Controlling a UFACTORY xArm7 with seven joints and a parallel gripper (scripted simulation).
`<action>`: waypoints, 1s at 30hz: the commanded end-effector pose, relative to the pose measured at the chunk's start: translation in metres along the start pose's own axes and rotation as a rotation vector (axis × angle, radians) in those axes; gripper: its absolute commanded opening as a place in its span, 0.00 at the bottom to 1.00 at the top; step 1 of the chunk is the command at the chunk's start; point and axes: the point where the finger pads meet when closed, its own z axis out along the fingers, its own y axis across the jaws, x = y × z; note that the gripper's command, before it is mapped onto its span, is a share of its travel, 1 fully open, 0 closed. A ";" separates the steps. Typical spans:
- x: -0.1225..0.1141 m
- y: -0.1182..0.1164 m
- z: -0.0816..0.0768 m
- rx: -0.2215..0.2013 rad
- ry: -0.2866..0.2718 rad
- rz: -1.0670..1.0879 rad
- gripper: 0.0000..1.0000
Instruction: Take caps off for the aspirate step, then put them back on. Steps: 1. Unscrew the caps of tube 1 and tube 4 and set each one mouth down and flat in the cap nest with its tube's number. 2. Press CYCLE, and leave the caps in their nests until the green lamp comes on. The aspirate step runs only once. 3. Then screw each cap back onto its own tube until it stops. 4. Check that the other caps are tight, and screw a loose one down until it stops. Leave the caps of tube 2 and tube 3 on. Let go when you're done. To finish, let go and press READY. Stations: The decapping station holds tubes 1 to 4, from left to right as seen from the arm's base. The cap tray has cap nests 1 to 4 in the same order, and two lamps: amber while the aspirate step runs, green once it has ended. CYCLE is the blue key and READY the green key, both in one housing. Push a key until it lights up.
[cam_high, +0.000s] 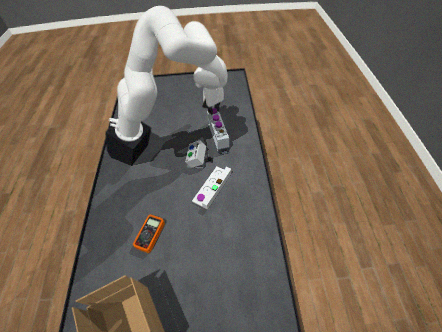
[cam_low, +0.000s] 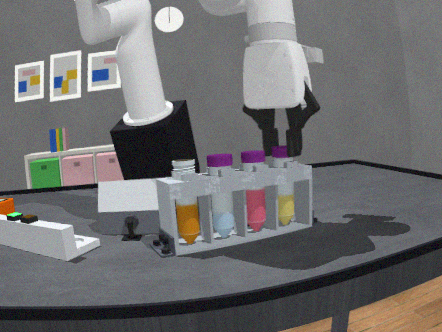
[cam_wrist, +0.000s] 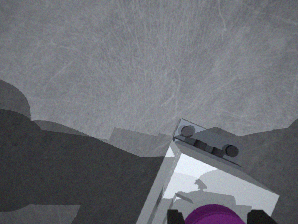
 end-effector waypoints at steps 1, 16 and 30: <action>0.001 0.002 -0.001 -0.025 -0.022 0.220 0.00; 0.001 0.002 -0.001 -0.029 -0.011 0.830 0.00; 0.001 0.002 -0.001 -0.035 -0.008 1.190 0.00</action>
